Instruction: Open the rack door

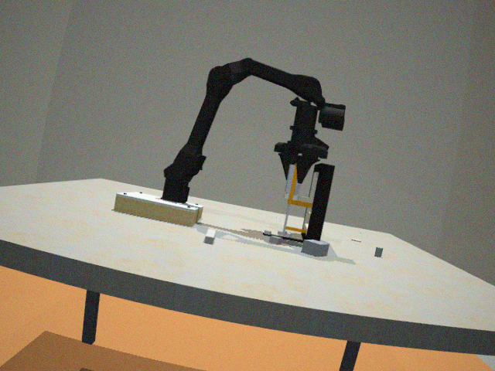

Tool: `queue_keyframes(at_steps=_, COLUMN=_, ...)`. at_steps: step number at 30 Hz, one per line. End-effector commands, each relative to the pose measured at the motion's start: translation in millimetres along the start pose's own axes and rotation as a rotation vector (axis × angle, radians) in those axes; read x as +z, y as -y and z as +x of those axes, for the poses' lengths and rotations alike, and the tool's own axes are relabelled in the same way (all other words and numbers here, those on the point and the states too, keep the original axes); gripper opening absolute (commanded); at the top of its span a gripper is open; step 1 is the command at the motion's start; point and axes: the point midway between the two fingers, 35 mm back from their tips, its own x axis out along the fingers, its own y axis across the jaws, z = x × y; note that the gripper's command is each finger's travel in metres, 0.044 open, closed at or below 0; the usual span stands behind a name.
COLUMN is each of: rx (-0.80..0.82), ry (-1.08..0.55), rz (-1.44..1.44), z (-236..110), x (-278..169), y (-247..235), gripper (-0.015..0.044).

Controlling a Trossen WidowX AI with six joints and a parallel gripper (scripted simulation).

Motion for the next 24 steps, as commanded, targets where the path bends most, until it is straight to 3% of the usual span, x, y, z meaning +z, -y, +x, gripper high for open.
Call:
queue_keyframes(at_steps=1, rx=0.005, ry=0.000, rz=-0.188, z=0.8, x=0.0, y=-0.8, gripper=0.0288)
queue_keyframes(at_steps=24, rx=0.005, ry=0.002, rz=-1.252, z=0.9, x=0.0, y=-0.8, gripper=0.0288)
